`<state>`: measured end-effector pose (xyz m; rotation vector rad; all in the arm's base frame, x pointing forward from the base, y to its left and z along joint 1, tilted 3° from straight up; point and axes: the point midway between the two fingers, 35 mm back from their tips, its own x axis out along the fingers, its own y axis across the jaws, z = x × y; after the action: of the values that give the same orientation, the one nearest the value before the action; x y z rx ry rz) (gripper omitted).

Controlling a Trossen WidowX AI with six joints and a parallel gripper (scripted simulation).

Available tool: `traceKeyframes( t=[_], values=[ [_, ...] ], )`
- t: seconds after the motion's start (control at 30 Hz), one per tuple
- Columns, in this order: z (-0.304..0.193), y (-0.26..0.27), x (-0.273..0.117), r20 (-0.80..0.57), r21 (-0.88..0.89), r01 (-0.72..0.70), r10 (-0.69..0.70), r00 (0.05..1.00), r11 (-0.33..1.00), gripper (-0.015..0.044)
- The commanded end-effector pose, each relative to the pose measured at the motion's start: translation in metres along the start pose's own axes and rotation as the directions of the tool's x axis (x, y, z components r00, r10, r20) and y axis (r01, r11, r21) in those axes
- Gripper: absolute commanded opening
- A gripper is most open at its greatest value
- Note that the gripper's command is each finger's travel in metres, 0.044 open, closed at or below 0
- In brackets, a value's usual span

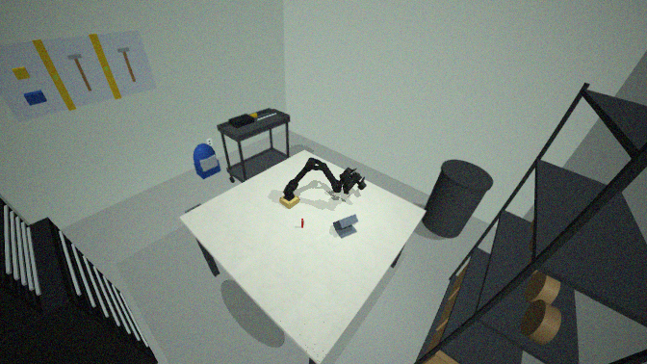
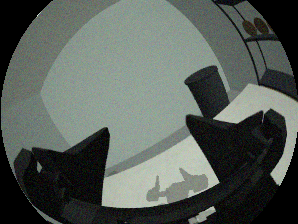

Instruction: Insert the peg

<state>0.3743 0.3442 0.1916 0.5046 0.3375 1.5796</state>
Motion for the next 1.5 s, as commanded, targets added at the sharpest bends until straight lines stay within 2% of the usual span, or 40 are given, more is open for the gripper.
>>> traceKeyframes(
  t=[0.0, 0.03, 0.33, 0.67, 1.1, 1.47],
  values=[
    [0.0, -0.001, -0.001, 0.001, 0.001, 0.004, -0.004, 1.0, 1.0, 0.0426],
    [0.002, -0.003, -0.003, 0.005, 0.005, 0.016, -0.016, 1.0, 1.0, 0.044],
    [0.021, -0.042, -0.042, 0.048, 0.078, 0.225, -0.229, 0.972, 0.971, 0.044],
    [0.034, -0.081, -0.097, 0.055, 0.161, 0.45, -0.464, 0.884, 0.878, 0.044],
    [0.033, -0.113, -0.18, -0.007, 0.26, 0.695, -0.718, 0.696, 0.671, 0.044],
    [0.019, -0.121, -0.255, -0.12, 0.316, 0.84, -0.86, 0.496, 0.44, 0.044]
  ],
)
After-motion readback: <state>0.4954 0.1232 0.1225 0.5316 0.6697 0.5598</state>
